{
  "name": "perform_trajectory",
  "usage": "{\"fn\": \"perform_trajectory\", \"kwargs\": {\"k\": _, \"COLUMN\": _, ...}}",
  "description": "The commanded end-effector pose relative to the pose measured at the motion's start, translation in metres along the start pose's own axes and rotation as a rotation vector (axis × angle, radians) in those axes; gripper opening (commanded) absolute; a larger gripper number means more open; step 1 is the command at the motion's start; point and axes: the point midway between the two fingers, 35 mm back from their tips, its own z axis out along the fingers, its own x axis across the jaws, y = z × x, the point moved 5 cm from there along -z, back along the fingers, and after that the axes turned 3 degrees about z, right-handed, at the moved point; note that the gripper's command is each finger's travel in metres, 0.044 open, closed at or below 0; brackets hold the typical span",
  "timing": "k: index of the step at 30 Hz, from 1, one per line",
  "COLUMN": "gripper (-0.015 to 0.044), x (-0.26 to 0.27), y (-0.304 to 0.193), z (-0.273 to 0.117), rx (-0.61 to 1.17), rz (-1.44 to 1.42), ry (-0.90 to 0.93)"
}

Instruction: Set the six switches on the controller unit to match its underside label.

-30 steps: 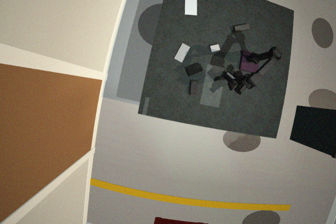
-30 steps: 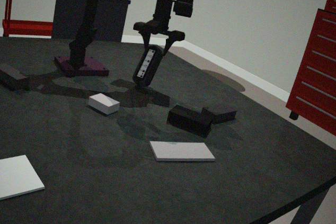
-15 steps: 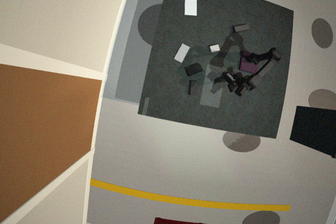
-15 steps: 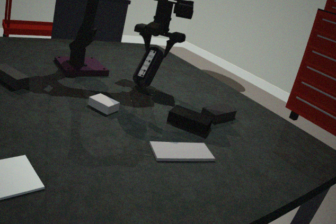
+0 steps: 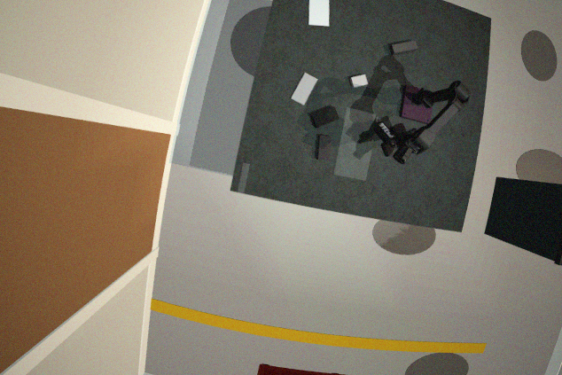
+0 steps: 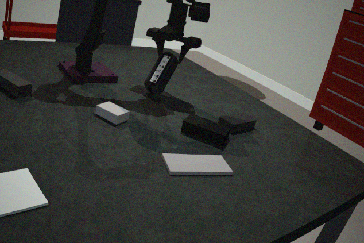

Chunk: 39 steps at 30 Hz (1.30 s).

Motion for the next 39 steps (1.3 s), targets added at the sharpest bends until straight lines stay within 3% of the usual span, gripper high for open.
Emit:
{"fn": "perform_trajectory", "kwargs": {"k": 1, "gripper": 0.0338, "x": -0.001, "y": 0.001, "z": 0.009, "rx": -0.018, "rz": 0.011, "ry": -0.023}}
{"fn": "perform_trajectory", "kwargs": {"k": 39, "gripper": 0.0338, "x": -0.002, "y": -0.018, "z": 0.033, "rx": -0.016, "rz": 0.011, "ry": -0.023}}
